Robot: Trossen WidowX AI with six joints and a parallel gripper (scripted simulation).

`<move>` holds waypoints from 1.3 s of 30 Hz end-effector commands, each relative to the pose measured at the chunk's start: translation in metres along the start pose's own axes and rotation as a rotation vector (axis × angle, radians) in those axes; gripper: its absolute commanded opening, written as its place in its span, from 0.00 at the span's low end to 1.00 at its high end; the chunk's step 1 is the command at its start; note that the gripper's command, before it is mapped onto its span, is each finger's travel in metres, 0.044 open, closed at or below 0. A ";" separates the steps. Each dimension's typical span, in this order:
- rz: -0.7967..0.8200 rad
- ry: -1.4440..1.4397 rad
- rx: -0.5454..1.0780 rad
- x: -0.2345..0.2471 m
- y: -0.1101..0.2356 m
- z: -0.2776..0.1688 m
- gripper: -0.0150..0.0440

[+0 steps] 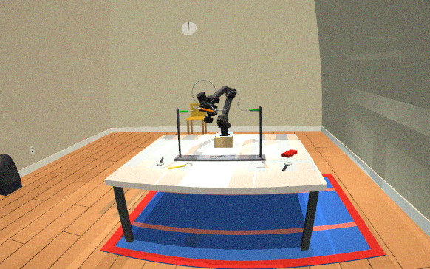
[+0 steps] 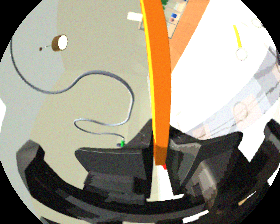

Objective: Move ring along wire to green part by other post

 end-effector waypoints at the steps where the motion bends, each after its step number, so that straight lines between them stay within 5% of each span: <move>1: 0.036 -0.039 0.010 0.012 0.002 -0.002 0.00; 39: 0.408 -0.658 0.053 0.114 0.026 0.023 0.00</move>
Point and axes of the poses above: the point midway between the two fingers, 35 mm back from their tips, its own y axis back along the fingers, its own x axis across the jaws, z = x × y, the point moved 2 cm from there along y, back along the fingers, and after that the axes turned 7 degrees about -y, right-handed, at the moved point
